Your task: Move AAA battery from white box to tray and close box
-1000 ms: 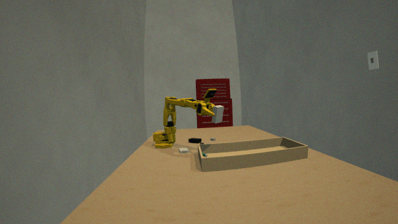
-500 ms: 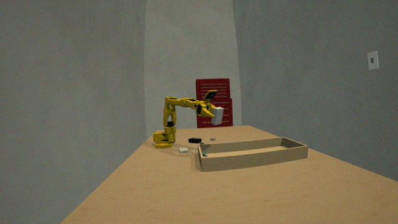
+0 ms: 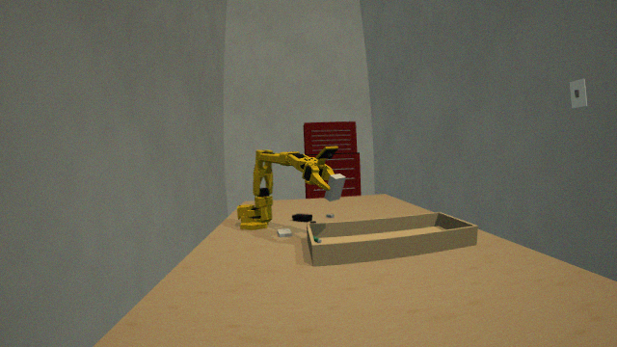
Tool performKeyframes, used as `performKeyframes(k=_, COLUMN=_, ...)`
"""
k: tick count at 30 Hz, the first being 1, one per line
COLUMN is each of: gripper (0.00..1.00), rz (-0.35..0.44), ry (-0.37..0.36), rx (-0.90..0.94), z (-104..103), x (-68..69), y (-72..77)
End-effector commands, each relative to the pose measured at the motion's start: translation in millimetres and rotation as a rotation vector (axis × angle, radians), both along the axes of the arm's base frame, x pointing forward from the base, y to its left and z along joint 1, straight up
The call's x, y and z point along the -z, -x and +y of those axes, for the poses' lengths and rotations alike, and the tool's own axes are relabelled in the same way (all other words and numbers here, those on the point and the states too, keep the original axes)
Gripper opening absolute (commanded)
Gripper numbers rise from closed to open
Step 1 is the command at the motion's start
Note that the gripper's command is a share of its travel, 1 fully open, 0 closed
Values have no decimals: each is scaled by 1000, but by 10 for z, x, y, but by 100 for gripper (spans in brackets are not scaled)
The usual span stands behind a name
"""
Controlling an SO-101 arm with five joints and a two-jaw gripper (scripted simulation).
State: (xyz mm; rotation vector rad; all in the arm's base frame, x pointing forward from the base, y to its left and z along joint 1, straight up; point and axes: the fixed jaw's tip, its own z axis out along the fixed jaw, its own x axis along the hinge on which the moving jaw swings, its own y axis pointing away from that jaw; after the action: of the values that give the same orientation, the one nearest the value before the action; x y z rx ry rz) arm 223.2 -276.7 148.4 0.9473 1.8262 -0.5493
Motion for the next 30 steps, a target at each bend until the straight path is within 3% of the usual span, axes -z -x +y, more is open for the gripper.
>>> performKeyframes(k=1, gripper=19, rz=-33, ry=26, rx=-4, z=44, x=-221, y=-2)
performKeyframes(k=10, gripper=19, rz=63, ry=-98, rx=-3, z=135, x=2, y=69)
performKeyframes(k=12, gripper=19, rz=63, ry=-98, rx=-3, z=135, x=2, y=69)
performKeyframes(k=27, gripper=19, rz=257, ry=-345, rx=-1, z=394, x=382, y=272)
performKeyframes(k=30, gripper=19, rz=270, ry=-362, rx=-1, z=415, x=404, y=289)
